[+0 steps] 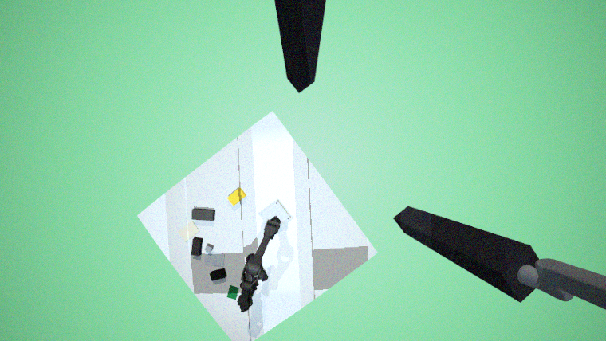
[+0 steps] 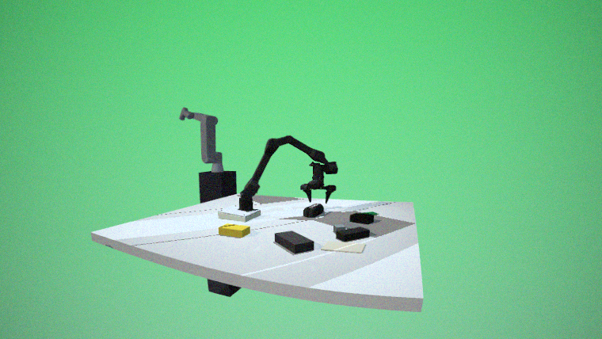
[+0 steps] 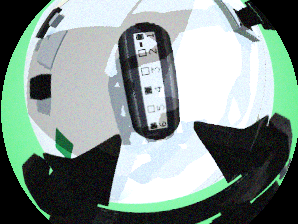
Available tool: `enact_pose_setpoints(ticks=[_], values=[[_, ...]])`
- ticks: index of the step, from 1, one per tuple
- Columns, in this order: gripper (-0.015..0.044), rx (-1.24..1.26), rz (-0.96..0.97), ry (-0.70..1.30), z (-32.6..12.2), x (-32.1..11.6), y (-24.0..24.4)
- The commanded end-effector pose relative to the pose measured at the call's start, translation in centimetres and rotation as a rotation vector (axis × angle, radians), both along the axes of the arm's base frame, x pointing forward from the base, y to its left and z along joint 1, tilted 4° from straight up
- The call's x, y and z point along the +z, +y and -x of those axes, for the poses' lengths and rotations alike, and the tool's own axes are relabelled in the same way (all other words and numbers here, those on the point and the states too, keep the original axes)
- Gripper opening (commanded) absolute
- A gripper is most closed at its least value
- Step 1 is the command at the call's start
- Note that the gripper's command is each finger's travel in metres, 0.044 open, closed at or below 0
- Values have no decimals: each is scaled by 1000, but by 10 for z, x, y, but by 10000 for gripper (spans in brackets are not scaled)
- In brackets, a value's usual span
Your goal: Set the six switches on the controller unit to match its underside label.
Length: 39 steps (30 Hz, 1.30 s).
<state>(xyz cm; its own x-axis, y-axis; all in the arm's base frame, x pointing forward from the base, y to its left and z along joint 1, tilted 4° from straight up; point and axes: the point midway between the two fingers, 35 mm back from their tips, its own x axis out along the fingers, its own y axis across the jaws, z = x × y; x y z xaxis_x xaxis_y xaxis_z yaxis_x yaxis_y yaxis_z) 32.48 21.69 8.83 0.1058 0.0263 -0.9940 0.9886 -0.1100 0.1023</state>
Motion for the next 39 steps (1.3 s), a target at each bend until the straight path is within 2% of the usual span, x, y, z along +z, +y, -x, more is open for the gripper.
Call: enact_pose_setpoints(ticks=[1,16,20,21,39], values=[[440,-3,4,0,0,-9,-1],[440,-3,4,-1,-1,-30,-1],[335,-3,4,-1,-1,-30,-1],[326,-3,4,-1,-1,-30,-1],[326,-3,4,-1,-1,-28,-2]])
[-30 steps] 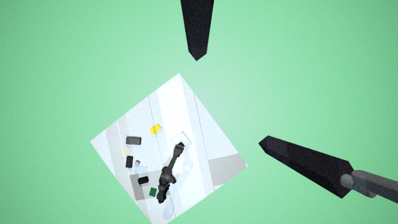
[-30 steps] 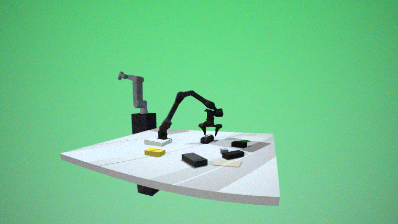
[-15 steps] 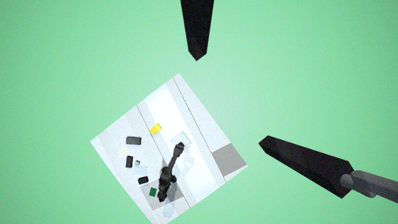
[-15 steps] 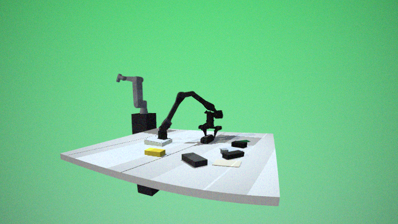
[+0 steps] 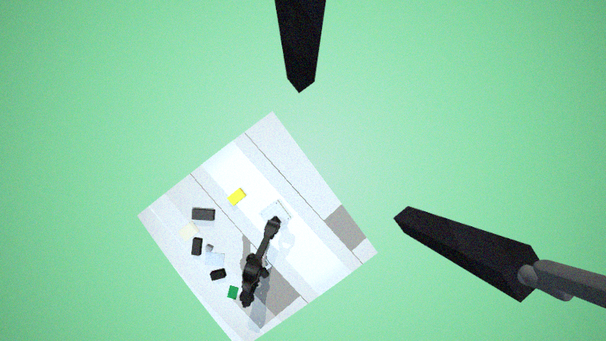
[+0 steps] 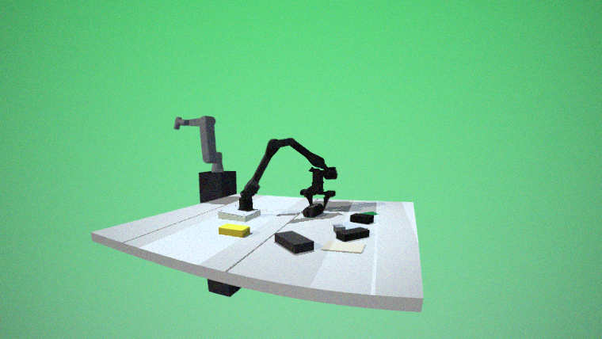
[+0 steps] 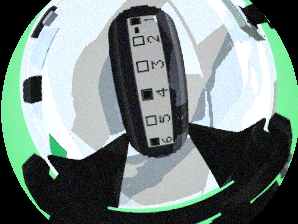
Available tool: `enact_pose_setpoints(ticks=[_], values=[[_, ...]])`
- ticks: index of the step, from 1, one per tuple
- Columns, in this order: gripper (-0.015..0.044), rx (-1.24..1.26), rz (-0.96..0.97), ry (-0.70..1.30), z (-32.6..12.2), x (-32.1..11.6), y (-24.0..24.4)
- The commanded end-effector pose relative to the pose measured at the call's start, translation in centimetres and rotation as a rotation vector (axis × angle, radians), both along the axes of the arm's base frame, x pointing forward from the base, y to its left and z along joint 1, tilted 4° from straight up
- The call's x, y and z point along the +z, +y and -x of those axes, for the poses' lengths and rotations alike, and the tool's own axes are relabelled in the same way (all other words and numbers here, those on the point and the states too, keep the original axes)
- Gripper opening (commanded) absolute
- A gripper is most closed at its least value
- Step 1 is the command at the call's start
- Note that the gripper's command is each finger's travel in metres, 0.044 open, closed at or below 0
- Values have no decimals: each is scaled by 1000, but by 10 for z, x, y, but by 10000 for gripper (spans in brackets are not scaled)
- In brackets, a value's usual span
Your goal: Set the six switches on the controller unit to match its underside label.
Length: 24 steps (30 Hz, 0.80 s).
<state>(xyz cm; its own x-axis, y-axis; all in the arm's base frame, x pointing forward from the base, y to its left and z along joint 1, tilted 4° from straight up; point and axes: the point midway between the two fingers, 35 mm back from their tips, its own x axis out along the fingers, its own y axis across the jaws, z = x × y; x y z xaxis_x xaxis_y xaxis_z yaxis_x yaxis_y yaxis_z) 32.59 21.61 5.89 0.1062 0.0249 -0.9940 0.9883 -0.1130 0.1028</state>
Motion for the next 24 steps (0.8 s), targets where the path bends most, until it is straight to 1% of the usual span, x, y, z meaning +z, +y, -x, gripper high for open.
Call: enact_pose_setpoints(ticks=[1,24], values=[[336,0,2,-1,0,3,-1],[336,0,3,-1,2,16,-6]])
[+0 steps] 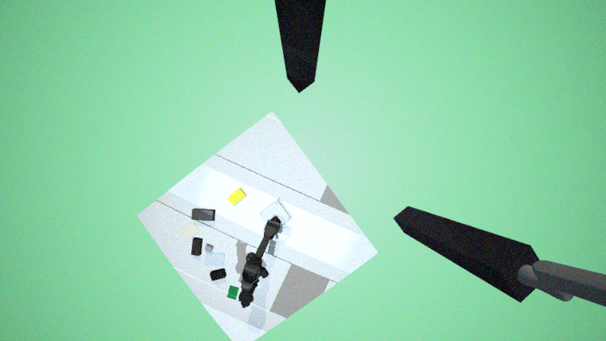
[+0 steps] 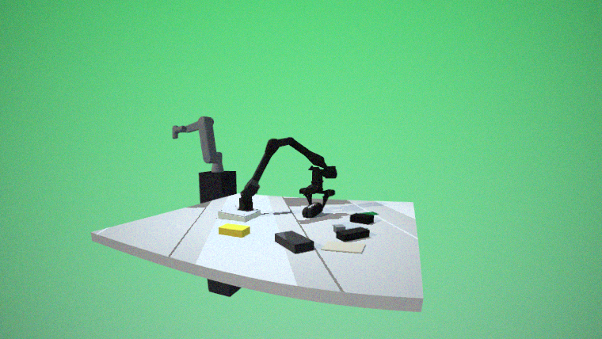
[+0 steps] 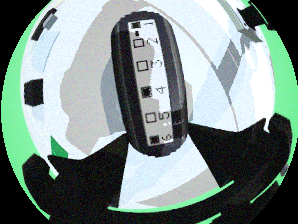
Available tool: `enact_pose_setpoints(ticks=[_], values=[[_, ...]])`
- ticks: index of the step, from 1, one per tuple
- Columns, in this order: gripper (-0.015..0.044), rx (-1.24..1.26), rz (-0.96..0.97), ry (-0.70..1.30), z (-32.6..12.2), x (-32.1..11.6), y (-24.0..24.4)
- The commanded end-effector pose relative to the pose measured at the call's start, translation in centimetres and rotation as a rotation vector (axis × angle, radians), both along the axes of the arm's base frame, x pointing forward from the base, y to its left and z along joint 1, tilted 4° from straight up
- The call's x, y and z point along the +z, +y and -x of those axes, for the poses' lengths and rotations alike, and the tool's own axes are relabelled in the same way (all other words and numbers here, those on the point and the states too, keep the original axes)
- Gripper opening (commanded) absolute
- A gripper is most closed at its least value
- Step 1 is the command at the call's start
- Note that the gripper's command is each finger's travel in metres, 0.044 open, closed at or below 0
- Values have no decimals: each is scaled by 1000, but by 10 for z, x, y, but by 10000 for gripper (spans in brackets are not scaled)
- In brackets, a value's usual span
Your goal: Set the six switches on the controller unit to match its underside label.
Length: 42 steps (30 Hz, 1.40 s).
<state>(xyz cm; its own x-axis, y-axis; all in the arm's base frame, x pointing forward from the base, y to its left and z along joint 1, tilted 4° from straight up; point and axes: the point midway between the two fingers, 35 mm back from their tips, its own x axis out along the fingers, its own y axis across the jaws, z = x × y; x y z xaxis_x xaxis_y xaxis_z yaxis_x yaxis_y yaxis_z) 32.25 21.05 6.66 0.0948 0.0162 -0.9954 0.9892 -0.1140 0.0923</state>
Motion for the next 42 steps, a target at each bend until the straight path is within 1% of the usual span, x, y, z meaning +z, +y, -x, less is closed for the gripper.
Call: enact_pose_setpoints(ticks=[1,42], values=[[336,2,-6,-12,-1,9,-1],[336,2,-4,-12,5,31,-16]])
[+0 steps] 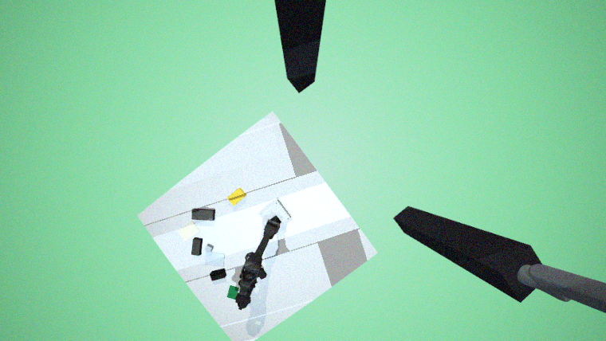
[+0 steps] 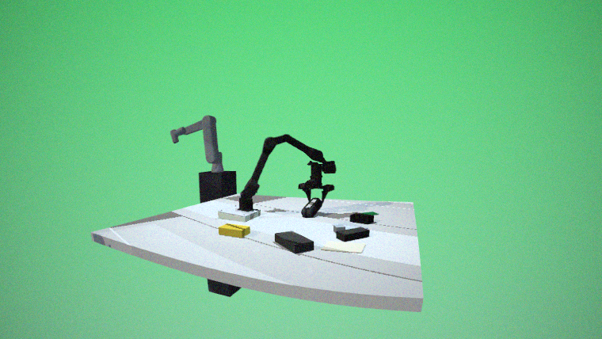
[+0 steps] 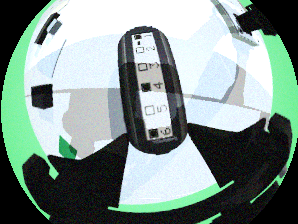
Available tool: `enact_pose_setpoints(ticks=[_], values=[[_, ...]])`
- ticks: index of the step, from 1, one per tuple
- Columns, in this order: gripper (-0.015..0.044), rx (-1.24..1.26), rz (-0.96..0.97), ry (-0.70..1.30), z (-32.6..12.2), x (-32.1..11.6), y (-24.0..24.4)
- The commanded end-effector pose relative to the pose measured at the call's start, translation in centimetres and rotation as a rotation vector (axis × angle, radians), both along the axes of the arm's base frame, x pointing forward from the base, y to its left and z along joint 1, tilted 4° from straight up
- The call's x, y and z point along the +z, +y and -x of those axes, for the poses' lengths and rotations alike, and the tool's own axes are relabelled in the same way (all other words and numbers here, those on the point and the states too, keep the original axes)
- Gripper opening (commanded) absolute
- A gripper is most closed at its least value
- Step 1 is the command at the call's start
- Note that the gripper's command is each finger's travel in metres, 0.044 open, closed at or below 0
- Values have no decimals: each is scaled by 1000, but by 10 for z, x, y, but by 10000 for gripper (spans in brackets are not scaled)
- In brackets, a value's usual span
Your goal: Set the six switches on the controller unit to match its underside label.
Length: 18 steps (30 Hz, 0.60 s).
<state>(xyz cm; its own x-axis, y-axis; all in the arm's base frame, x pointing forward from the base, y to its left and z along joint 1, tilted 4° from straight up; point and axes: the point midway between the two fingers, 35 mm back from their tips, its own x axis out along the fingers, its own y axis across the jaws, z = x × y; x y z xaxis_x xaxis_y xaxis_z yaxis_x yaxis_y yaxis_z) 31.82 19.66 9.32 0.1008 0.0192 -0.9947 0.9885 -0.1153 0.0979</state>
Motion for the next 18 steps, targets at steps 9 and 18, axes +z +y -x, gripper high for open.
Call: enact_pose_setpoints(ticks=[9,18], values=[[336,3,-1,-6,2,11,-6],[336,3,0,-6,3,15,-9]])
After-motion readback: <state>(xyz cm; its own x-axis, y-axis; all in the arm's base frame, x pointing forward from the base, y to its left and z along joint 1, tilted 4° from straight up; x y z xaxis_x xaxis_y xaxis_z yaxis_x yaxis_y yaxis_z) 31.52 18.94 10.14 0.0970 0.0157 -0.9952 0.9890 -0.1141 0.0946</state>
